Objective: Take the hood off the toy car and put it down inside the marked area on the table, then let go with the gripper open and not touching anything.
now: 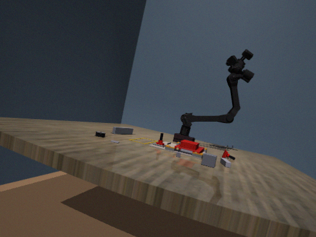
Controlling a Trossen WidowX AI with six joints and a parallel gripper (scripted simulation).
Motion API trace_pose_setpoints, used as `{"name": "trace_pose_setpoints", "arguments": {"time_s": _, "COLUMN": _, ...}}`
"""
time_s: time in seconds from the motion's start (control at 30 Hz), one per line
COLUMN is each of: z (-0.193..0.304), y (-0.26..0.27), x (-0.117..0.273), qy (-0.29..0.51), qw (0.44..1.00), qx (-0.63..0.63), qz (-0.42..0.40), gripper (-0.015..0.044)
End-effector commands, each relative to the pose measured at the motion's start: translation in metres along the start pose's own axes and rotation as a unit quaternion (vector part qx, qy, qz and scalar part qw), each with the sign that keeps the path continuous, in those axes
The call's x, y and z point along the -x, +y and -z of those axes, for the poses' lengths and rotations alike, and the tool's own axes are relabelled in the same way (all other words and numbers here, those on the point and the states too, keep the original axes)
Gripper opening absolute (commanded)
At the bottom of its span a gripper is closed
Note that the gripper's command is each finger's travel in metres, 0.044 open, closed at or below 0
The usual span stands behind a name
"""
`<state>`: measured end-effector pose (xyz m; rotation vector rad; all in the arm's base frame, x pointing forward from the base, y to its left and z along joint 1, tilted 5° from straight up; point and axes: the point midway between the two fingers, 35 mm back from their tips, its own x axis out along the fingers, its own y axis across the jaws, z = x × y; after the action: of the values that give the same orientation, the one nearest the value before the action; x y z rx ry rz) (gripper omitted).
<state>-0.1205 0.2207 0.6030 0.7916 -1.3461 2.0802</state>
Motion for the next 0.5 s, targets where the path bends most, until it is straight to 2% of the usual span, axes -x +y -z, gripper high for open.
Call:
{"name": "trace_pose_setpoints", "arguments": {"time_s": 0.0, "z": -0.001, "y": 0.000, "x": 0.000, "qy": -0.001, "qw": 1.000, "qx": -0.001, "qz": 0.001, "gripper": 0.0440}}
{"name": "trace_pose_setpoints", "arguments": {"time_s": 0.13, "z": -0.019, "y": -0.002, "x": 0.000, "qy": -0.035, "qw": 0.999, "qx": -0.021, "qz": 0.015, "gripper": 0.0440}}
{"name": "trace_pose_setpoints", "arguments": {"time_s": 0.47, "z": -0.119, "y": 0.014, "x": -0.008, "qy": -0.173, "qw": 0.979, "qx": -0.107, "qz": -0.006, "gripper": 0.0440}}
